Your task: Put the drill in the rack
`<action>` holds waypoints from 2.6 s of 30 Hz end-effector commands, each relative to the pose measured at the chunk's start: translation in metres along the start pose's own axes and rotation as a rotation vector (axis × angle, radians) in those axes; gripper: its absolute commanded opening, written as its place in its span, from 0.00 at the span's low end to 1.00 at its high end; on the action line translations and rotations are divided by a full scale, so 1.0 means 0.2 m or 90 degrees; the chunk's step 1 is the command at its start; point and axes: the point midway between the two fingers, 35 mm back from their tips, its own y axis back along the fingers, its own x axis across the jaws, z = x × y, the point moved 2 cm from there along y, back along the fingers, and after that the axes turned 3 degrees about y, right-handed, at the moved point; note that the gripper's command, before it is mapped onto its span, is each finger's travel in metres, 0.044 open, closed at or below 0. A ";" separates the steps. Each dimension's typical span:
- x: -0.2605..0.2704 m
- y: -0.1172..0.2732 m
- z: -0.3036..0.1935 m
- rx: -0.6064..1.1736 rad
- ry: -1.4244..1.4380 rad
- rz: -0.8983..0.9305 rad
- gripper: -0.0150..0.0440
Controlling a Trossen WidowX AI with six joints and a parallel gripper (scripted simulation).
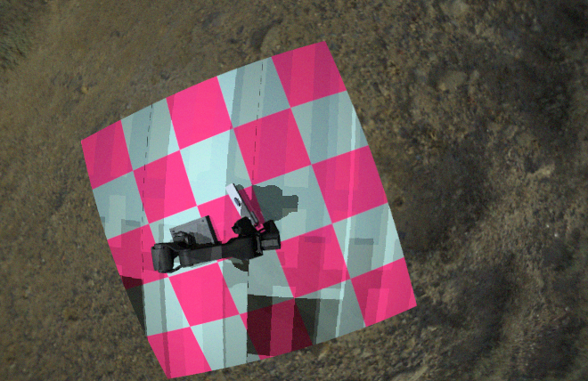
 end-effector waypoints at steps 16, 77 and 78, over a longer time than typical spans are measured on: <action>0.01 -0.05 0.00 -0.004 0.023 0.001 1.00; 0.01 -0.26 0.03 -0.005 0.023 0.001 0.25; 0.01 -0.26 0.03 -0.005 0.023 0.001 0.25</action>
